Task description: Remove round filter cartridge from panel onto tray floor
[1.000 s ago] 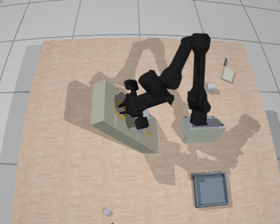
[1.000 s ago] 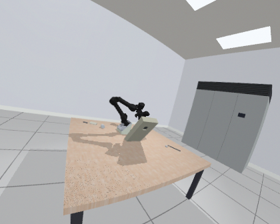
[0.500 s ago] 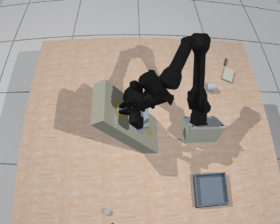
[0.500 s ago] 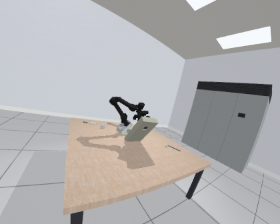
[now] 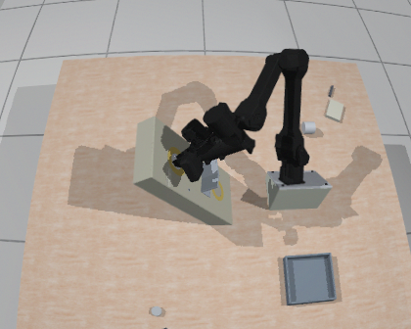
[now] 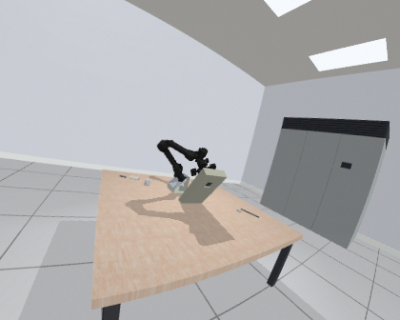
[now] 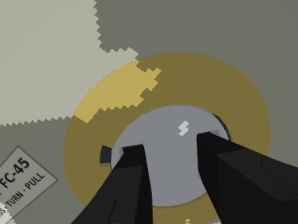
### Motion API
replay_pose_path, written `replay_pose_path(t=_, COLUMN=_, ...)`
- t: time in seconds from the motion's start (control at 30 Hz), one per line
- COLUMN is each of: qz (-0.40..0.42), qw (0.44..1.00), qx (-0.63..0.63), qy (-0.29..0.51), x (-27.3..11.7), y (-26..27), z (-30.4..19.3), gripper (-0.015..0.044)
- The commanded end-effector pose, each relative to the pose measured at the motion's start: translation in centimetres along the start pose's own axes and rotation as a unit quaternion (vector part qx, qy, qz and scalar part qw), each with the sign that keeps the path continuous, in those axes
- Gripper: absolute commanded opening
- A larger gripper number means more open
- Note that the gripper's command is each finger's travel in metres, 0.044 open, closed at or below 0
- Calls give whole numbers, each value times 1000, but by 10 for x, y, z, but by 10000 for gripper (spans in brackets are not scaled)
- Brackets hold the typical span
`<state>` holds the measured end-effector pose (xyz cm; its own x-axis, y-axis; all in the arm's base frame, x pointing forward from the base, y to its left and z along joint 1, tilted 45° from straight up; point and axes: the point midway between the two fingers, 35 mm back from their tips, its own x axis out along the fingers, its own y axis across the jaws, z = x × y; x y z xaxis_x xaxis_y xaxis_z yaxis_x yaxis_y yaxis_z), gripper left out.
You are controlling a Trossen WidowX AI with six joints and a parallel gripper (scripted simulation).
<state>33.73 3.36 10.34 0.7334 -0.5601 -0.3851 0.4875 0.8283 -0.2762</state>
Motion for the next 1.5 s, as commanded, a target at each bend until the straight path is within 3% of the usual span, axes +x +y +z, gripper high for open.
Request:
replay_pose_path(t=0.0, qz=2, qw=998, qx=67, qy=5, x=4, y=0, z=-1, gripper=0)
replay_pose_path(t=0.33, qz=1, qw=972, qx=236, qy=5, x=4, y=0, z=-1, gripper=0)
replay_pose_path(t=0.5, qz=1, qw=978, qx=210, qy=7, x=1, y=0, z=-1, gripper=0)
replay_pose_path(t=1.07, qz=1, qw=983, qx=185, qy=9, x=-69, y=1, z=-2, gripper=0)
replay_pose_path(t=1.47, qz=1, qw=983, qx=184, qy=7, x=-72, y=0, z=-2, gripper=0)
